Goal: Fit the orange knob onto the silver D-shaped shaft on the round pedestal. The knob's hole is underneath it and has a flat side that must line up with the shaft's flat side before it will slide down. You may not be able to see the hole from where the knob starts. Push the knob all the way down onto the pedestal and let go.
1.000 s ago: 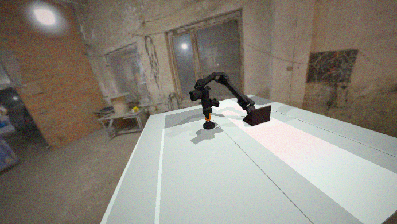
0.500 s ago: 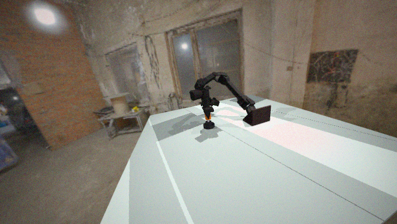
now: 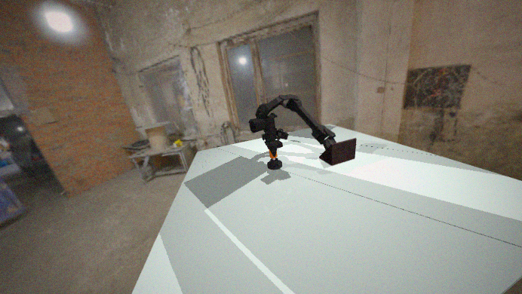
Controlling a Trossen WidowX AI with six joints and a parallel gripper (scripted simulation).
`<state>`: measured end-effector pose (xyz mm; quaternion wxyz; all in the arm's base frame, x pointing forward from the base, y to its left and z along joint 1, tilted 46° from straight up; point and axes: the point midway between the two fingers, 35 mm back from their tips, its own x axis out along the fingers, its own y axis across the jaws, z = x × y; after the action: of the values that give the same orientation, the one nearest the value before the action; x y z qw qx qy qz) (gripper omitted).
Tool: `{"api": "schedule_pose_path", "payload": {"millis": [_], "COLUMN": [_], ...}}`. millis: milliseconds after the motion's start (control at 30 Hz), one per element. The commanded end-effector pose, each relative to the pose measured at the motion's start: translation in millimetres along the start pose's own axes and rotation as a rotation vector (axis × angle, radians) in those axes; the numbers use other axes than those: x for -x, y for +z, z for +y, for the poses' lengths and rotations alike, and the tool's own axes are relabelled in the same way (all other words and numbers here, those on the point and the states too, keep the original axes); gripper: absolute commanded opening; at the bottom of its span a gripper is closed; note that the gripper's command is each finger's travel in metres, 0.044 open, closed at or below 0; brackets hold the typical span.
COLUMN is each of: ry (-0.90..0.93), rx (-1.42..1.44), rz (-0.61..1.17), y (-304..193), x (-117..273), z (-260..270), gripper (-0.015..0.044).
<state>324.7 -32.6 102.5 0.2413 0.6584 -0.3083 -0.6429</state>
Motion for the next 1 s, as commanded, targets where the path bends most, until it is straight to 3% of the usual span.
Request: {"api": "schedule_pose_path", "payload": {"millis": [0,400,633,967], "ry": [0.0,0.0,0.0,0.0], "rx": [0.005,0.005,0.204,0.214], "rz": [0.001,0.001,0.001,0.001], "y": [0.8,1.7,0.5,0.4], "x": [-0.3,4.0,4.0,0.2], "z": [0.4,2.5,1.5,-0.4], "gripper": [0.0,0.0,0.0,0.0]}}
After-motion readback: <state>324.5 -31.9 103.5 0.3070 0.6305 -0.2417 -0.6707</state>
